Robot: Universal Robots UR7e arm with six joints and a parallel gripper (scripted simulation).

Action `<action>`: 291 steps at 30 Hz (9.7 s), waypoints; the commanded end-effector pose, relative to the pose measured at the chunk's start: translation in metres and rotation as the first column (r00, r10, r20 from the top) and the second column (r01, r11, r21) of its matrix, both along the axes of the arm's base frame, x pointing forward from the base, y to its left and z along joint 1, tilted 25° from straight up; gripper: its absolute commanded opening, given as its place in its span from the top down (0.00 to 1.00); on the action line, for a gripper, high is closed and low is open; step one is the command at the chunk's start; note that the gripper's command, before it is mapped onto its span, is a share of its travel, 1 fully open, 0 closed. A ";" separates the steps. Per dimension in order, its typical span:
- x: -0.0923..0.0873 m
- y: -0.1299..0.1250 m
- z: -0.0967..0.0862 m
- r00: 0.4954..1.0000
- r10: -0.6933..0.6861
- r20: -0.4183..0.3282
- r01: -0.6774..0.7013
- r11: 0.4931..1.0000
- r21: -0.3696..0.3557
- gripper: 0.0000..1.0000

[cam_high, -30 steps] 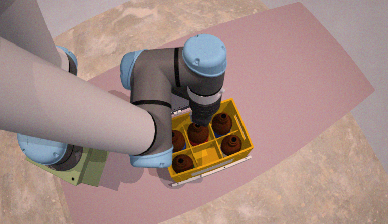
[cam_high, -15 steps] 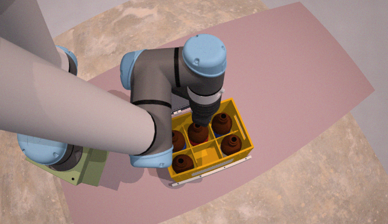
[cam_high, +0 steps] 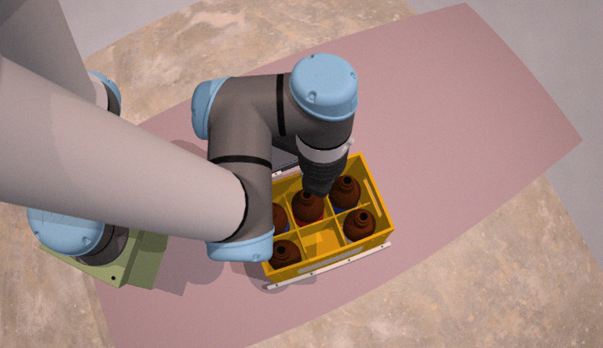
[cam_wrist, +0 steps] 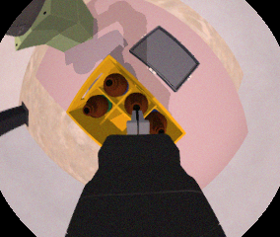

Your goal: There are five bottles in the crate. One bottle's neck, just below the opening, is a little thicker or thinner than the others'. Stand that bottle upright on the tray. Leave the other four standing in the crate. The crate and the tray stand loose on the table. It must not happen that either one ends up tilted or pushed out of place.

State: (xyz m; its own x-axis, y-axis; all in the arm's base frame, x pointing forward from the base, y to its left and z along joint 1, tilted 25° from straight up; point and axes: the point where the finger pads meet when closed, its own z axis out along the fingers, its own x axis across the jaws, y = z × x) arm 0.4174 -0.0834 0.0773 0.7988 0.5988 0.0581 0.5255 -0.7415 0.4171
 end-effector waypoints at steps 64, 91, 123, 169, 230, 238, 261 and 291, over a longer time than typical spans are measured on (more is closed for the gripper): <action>0.065 -0.088 0.049 1.000 -0.004 0.004 0.004 1.000 -0.001 0.00; 0.071 -0.095 0.026 1.000 -0.004 0.001 0.004 1.000 0.001 0.00; 0.077 -0.101 0.010 1.000 -0.004 0.002 0.004 1.000 -0.001 0.00; 0.076 -0.101 0.010 1.000 -0.004 0.002 0.004 1.000 0.000 0.00; 0.078 -0.103 0.004 1.000 -0.004 0.002 0.004 1.000 0.000 0.00; 0.081 -0.106 -0.003 1.000 -0.004 0.002 0.004 1.000 0.000 0.00; 0.088 -0.113 -0.020 1.000 -0.004 0.005 0.004 1.000 -0.003 0.00; 0.089 -0.114 -0.024 1.000 -0.004 0.005 0.004 1.000 -0.002 0.00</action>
State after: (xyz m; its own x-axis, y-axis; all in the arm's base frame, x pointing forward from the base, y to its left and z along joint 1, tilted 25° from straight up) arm 0.5052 -0.1947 0.0517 0.7999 0.5973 0.0584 0.5239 -0.7425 0.4175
